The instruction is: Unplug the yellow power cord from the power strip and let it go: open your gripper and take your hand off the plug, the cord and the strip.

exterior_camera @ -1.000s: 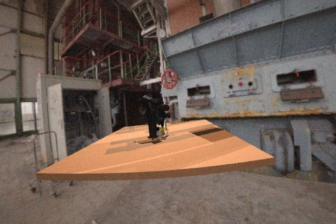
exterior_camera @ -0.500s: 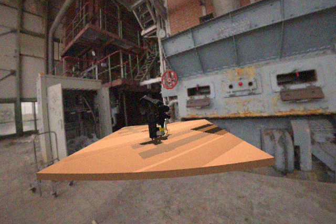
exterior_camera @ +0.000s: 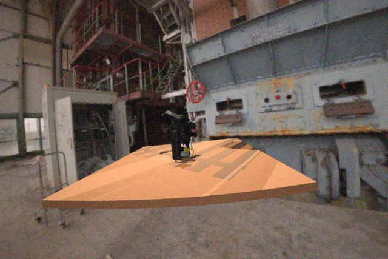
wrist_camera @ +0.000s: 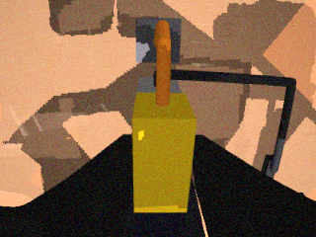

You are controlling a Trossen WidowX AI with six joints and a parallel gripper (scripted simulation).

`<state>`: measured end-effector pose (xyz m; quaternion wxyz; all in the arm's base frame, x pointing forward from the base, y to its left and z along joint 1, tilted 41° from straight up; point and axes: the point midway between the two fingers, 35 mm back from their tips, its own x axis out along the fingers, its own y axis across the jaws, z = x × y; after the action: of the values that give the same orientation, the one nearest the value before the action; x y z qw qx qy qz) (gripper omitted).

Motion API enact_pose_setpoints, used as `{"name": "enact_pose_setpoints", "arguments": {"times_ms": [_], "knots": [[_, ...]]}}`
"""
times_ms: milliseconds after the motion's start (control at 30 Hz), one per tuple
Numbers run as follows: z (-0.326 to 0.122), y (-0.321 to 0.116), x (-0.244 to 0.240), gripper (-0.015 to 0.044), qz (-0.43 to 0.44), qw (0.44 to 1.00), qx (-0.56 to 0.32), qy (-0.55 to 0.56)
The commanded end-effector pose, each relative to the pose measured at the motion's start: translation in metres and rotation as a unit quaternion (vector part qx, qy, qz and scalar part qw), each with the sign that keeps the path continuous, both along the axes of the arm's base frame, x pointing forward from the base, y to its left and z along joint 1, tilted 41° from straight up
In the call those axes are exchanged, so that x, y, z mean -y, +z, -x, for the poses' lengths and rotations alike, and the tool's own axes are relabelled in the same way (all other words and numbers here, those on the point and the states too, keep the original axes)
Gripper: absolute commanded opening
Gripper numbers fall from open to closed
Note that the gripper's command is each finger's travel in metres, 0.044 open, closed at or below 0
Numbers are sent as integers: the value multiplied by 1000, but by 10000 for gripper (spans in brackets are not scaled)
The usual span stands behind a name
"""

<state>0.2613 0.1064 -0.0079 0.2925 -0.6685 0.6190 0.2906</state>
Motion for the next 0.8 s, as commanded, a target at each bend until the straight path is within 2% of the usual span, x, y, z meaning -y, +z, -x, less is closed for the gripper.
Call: {"name": "enact_pose_setpoints", "arguments": {"times_ms": [0,767], "knots": [[-1,-7,-10,0,-8,1000,1,1],[0,-28,-41,0,-9,1000,1,2]]}}
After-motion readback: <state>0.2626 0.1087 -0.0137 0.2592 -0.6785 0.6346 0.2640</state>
